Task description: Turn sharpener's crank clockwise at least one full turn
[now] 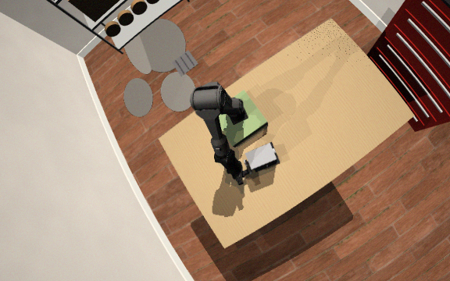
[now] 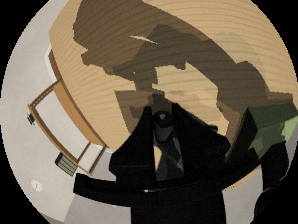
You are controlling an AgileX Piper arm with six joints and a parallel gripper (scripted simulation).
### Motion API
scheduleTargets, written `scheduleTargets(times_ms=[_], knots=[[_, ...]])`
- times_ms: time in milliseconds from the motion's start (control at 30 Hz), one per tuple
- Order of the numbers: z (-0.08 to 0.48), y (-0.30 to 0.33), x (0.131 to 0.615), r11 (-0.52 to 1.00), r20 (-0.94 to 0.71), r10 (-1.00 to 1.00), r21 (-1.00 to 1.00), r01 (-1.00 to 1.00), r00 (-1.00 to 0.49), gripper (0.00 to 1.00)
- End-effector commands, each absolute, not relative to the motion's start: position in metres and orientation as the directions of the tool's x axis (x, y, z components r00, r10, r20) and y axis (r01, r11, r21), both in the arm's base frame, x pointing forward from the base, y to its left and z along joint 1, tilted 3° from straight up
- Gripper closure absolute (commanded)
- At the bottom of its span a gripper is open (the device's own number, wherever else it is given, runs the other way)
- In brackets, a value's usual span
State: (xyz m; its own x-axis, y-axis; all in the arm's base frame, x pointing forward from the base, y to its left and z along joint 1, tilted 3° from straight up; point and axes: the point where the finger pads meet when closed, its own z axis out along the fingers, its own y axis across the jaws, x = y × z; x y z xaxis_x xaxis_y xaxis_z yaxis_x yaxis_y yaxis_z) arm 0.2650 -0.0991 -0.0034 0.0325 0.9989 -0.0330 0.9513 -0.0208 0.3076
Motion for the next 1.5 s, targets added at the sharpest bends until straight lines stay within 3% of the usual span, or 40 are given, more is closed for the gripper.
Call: scheduleTargets(times_ms=[0, 1467], knots=[[-0.006, -0.099, 0.263, -0.023, -0.031, 0.999, 0.304, 0.952, 0.034, 0.80], [-0.019, -0.099, 0.230, -0.022, -0.033, 0.999, 0.308, 0.951, 0.034, 0.80]])
